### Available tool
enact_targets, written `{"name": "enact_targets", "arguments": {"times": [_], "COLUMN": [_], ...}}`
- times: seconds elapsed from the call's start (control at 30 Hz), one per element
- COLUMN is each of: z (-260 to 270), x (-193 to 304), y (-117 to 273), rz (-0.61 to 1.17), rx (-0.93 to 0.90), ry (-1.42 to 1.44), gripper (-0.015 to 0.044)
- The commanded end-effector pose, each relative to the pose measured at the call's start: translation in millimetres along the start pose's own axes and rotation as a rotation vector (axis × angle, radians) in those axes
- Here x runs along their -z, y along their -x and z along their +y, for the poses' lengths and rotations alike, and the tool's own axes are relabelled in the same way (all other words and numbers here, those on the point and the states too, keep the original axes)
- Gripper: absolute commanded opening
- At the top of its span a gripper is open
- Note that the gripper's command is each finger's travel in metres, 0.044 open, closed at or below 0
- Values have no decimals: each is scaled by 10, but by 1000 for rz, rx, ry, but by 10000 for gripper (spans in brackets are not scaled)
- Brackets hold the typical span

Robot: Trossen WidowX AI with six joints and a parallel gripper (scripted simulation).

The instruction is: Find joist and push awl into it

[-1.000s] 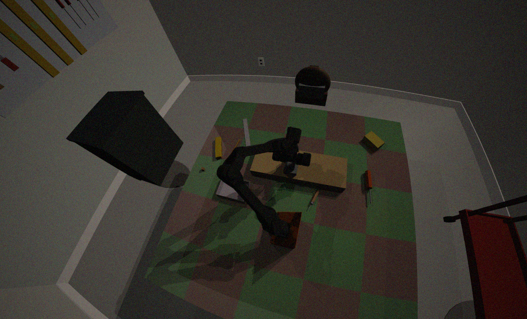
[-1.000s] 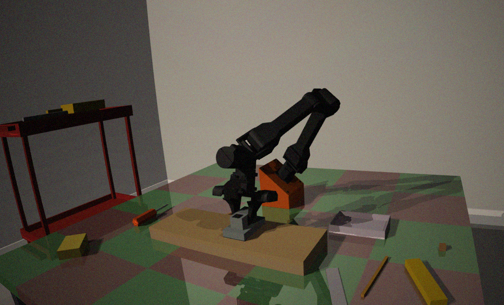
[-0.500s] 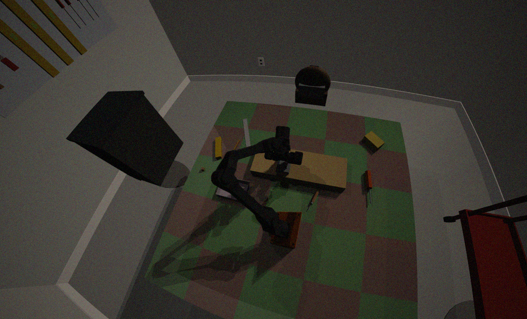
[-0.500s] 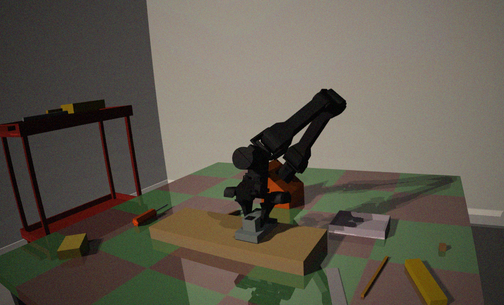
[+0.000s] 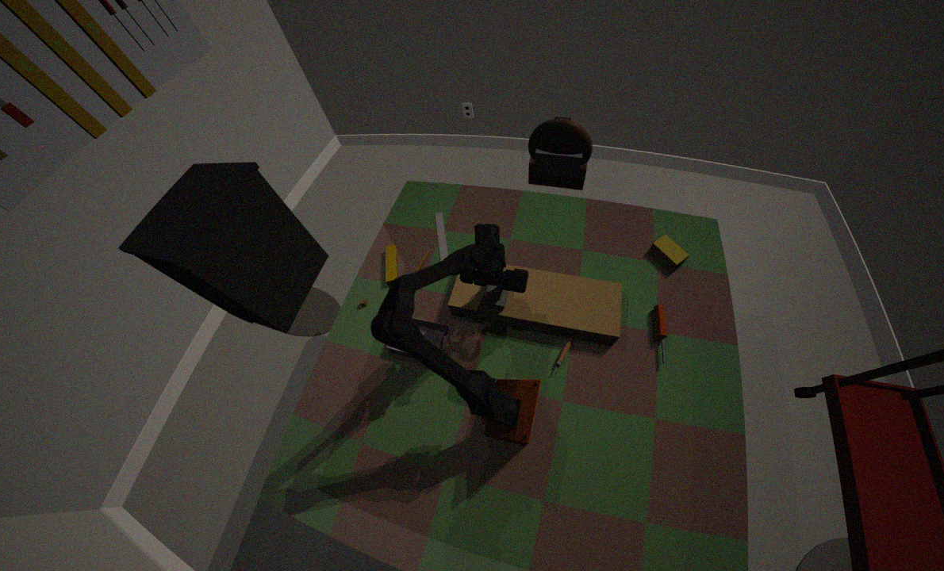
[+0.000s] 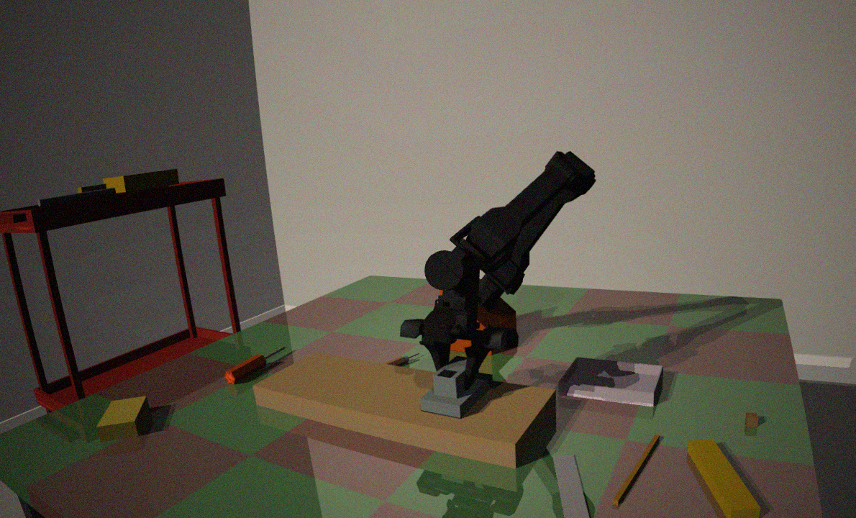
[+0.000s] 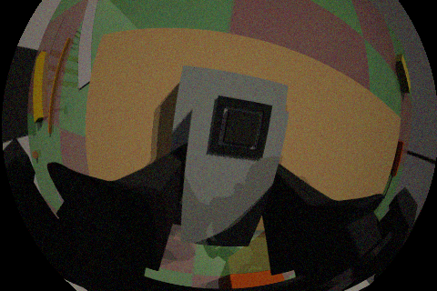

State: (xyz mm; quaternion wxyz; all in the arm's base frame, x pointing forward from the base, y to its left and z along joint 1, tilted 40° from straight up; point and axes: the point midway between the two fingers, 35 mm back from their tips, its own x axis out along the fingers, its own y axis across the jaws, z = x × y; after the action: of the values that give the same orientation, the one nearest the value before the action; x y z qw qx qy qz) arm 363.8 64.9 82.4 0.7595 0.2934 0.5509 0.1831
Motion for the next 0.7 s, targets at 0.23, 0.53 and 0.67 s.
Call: {"name": "enact_targets", "arguments": {"times": [0.23, 0.53, 0.67], "z": [355, 605, 717], "x": [5, 5, 5], "y": [0, 4, 6], "rz": [1, 1, 1], "rx": [-6, -7, -8], "ry": [7, 7, 7], "gripper": [0, 0, 0]}}
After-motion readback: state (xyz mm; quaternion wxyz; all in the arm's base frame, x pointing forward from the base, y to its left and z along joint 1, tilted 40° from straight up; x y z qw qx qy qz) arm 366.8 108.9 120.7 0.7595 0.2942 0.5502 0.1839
